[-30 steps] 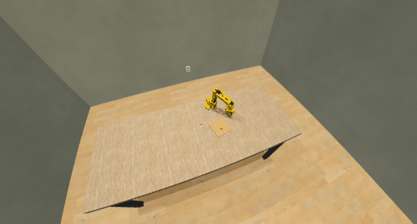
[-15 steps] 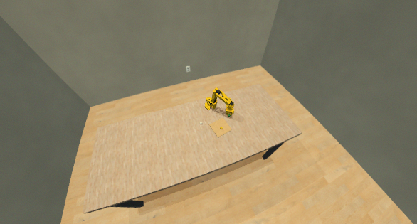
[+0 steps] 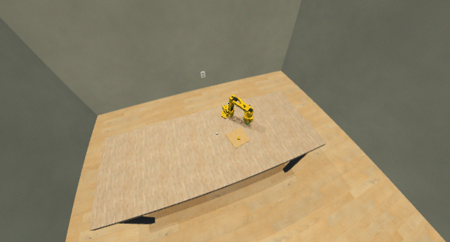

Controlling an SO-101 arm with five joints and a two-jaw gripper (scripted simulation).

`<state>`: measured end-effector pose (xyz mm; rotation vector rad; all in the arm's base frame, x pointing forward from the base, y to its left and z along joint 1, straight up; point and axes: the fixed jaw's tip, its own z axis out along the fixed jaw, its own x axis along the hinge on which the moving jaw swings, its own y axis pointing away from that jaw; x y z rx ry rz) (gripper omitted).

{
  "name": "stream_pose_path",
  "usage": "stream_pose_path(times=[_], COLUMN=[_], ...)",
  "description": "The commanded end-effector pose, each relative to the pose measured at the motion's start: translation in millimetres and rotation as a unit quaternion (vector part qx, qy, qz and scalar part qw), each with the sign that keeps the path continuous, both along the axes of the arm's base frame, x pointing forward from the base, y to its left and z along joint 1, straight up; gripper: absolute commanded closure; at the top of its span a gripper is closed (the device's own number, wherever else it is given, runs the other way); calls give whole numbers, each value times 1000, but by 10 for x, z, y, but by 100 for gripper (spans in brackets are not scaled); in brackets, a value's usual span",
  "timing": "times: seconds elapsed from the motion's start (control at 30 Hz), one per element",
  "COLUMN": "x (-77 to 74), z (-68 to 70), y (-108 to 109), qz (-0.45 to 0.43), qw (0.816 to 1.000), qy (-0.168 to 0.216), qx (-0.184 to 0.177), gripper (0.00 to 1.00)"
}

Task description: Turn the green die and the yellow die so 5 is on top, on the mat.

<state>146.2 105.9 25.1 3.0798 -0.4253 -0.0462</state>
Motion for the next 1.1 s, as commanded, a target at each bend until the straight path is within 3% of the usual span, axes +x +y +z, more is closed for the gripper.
stream_pose_path(times=[0.0, 0.27, 1.07], x=[58, 44, 43], z=[219, 345, 350], y=[65, 51, 50], qz=[2, 2, 1], qw=[999, 999, 999], qy=[-26, -26, -26], qx=[21, 21, 21], gripper=[100, 100, 100])
